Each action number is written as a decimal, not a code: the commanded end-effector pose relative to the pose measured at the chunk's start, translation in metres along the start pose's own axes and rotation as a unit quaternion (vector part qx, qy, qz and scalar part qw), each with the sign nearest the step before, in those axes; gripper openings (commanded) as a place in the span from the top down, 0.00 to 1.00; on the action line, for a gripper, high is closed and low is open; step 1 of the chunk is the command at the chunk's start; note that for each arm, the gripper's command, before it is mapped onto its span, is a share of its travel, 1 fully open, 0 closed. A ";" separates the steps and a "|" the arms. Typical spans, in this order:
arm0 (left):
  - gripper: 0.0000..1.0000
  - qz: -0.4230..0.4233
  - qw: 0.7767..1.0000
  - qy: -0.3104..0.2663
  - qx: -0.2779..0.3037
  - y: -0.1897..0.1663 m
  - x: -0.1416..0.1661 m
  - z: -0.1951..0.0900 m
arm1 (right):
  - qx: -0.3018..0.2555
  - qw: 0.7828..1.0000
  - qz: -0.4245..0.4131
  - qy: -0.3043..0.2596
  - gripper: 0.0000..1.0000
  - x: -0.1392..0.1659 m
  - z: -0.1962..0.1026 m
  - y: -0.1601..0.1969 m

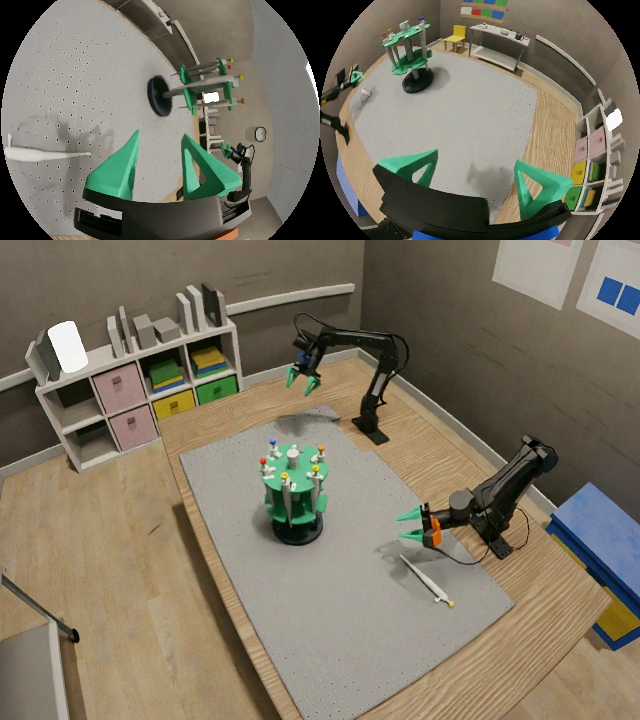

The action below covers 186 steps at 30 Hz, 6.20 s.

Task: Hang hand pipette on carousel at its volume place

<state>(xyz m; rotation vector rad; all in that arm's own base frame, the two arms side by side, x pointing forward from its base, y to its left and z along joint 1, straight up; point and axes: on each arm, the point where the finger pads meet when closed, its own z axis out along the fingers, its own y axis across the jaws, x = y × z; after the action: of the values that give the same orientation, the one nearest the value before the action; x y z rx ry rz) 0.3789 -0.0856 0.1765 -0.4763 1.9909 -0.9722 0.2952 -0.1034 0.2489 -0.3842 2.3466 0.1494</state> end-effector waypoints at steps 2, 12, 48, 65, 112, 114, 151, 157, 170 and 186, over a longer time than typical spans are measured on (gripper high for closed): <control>0.51 -0.038 0.999 -0.013 0.031 -0.009 0.007 0.017 | -0.001 1.000 -0.004 -0.011 0.00 -0.005 -0.001 -0.004; 0.51 -0.137 0.986 -0.015 0.092 -0.029 0.033 0.061 | -0.001 1.000 -0.004 -0.011 0.00 -0.005 -0.001 -0.004; 0.51 -0.276 0.943 0.007 0.189 -0.063 0.060 0.121 | -0.001 1.000 -0.004 -0.011 0.00 -0.005 -0.001 -0.004; 0.51 -0.270 0.939 -0.005 0.212 -0.091 0.045 0.145 | -0.001 1.000 -0.004 -0.011 0.00 -0.005 -0.001 -0.004; 0.51 -0.270 0.939 -0.001 0.211 -0.091 0.046 0.145 | -0.001 1.000 -0.004 -0.011 0.00 -0.005 -0.001 -0.004; 0.51 -0.270 0.939 -0.001 0.211 -0.091 0.046 0.145 | -0.001 1.000 -0.004 -0.011 0.00 -0.005 -0.001 -0.004; 0.51 -0.270 0.939 -0.001 0.212 -0.098 0.042 0.145 | -0.001 1.000 -0.004 -0.011 0.00 -0.005 -0.001 -0.004; 0.51 -0.270 0.939 -0.001 0.212 -0.098 0.042 0.145 | -0.001 1.000 -0.004 -0.011 0.00 -0.005 -0.001 -0.004; 0.51 -0.270 0.939 -0.001 0.212 -0.098 0.042 0.145 | -0.001 1.000 -0.004 -0.011 0.00 -0.005 -0.001 -0.004; 0.51 -0.270 0.939 -0.001 0.212 -0.098 0.042 0.145 | -0.001 1.000 -0.004 -0.011 0.00 -0.005 -0.001 -0.004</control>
<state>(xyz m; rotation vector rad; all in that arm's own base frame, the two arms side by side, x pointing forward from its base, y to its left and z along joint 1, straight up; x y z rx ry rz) 0.4667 -0.2358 0.1472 -0.8562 1.6772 -1.6468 0.2952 -0.1034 0.2489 -0.3842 2.3466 0.1494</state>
